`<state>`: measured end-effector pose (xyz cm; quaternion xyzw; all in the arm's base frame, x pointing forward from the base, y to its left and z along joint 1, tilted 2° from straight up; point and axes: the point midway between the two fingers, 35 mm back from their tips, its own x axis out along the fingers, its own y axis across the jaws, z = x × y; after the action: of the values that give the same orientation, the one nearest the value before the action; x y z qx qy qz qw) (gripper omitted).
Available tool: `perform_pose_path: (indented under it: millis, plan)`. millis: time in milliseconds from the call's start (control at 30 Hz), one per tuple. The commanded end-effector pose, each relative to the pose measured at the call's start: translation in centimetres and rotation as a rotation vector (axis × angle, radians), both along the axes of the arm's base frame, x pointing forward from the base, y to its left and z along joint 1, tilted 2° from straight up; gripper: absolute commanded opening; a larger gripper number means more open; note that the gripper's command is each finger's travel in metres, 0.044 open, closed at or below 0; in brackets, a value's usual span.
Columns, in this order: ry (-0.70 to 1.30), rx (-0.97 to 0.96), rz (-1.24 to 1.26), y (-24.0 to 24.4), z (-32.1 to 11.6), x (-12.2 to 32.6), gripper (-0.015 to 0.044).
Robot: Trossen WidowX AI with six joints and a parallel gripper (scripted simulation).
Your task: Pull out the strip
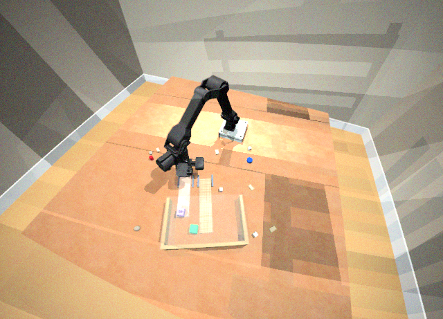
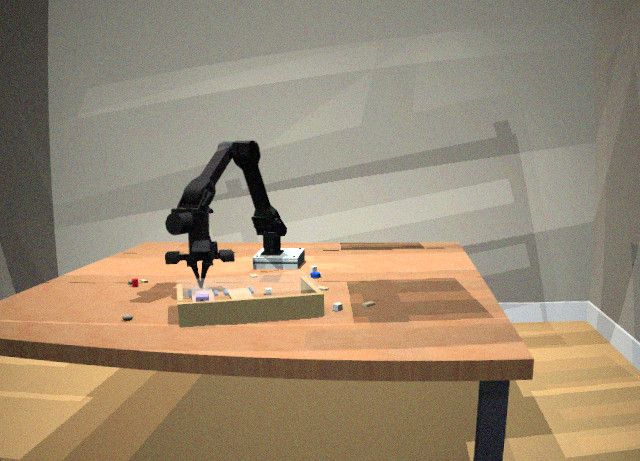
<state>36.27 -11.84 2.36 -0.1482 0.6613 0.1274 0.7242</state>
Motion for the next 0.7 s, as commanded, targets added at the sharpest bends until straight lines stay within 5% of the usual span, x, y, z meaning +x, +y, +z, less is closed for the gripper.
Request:
perform_pose_path:
  millis: [0,667]
  plan:
    - [0.022,0.006,0.0,-0.3,-0.7,-1.2,0.0]
    - [0.025,0.005,0.0,-1.5,-0.9,-4.0,0.0]
